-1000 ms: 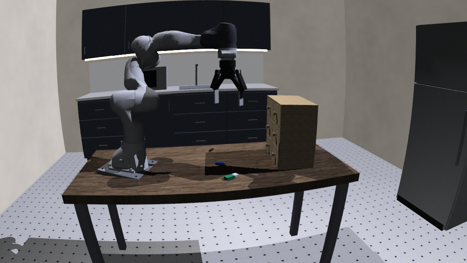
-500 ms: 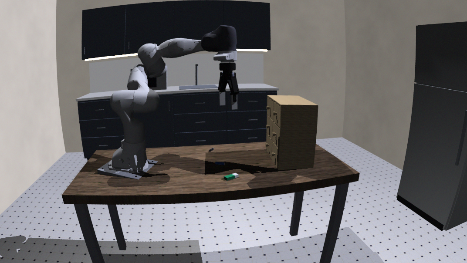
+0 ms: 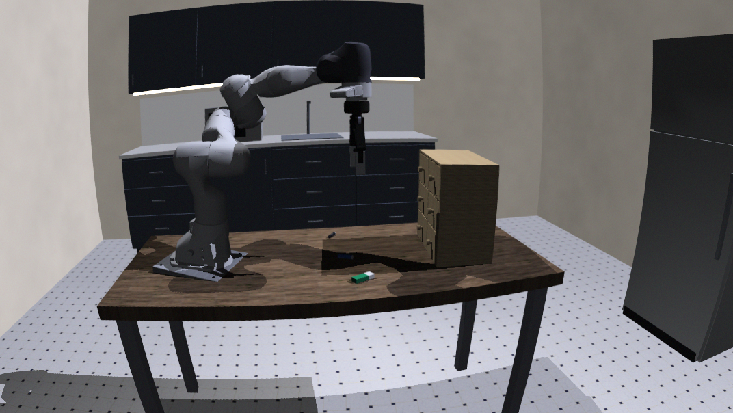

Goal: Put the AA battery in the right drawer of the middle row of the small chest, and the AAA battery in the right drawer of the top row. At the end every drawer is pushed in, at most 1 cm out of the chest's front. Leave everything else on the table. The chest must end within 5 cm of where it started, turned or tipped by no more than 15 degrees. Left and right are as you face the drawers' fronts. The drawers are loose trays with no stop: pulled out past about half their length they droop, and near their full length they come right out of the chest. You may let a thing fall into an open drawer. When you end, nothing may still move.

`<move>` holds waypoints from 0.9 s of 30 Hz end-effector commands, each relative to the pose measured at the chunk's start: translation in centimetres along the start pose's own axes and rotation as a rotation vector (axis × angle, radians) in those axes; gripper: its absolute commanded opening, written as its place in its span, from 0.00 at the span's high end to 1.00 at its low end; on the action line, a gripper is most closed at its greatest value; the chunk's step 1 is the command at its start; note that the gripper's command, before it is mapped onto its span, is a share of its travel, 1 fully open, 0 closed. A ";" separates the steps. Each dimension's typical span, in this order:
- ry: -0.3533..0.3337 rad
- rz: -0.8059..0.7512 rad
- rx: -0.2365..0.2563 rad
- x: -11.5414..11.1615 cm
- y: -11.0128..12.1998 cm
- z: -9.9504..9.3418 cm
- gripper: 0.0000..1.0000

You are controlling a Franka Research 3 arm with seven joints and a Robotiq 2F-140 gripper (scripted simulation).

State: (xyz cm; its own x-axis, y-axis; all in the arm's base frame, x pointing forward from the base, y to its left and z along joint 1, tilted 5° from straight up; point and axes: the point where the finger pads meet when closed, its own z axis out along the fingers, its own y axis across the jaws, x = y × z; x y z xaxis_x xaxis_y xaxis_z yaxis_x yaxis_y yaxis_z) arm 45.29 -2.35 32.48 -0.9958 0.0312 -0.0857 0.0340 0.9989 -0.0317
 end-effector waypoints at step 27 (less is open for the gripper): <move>-0.549 0.060 0.008 -6.3 0.0 6.5 0.00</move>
State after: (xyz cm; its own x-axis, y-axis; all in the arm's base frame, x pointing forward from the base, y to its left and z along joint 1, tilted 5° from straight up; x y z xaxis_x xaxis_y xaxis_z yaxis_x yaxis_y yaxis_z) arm 50.06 -1.96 25.84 -0.8686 0.1087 -0.4834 0.1144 0.9933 0.0177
